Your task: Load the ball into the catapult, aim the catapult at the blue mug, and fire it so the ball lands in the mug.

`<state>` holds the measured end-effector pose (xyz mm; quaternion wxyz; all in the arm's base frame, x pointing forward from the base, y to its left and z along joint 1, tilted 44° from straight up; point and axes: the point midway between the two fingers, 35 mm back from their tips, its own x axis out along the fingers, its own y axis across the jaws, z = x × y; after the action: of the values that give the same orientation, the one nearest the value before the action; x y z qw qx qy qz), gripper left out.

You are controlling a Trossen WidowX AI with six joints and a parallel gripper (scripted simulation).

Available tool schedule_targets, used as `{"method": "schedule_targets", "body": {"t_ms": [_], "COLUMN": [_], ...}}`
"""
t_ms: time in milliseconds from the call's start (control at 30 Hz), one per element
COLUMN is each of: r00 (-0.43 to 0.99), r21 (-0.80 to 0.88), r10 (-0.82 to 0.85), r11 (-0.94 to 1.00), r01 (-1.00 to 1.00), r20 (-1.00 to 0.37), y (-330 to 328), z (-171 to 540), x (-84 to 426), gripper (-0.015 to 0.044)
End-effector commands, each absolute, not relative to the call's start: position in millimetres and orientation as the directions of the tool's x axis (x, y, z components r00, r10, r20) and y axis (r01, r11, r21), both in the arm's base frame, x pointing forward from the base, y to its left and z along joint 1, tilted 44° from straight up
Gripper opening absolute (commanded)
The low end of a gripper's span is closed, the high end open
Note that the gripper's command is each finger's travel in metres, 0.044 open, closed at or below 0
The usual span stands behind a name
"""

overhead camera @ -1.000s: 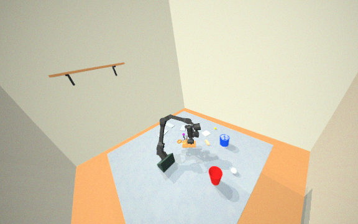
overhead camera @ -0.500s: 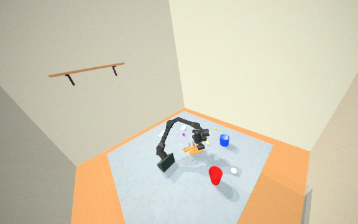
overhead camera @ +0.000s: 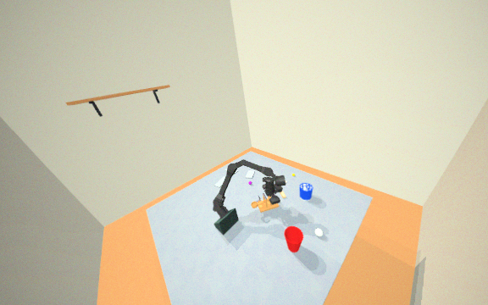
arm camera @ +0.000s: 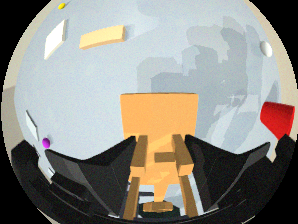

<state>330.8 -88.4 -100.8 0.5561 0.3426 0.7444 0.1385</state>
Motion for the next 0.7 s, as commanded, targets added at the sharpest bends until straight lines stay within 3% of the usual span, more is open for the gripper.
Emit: {"method": "schedule_targets", "body": {"t_ms": [0, 667], "r00": [-0.139, -0.145], "r21": [0.589, 0.588], "r10": [0.667, 0.664], "r11": [0.722, 0.727], "r01": [0.362, 0.355], "r20": [-0.732, -0.733], "y": [-86, -69], "z": [-104, -121], "x": [331, 327], "gripper": [0.0, 0.0]}}
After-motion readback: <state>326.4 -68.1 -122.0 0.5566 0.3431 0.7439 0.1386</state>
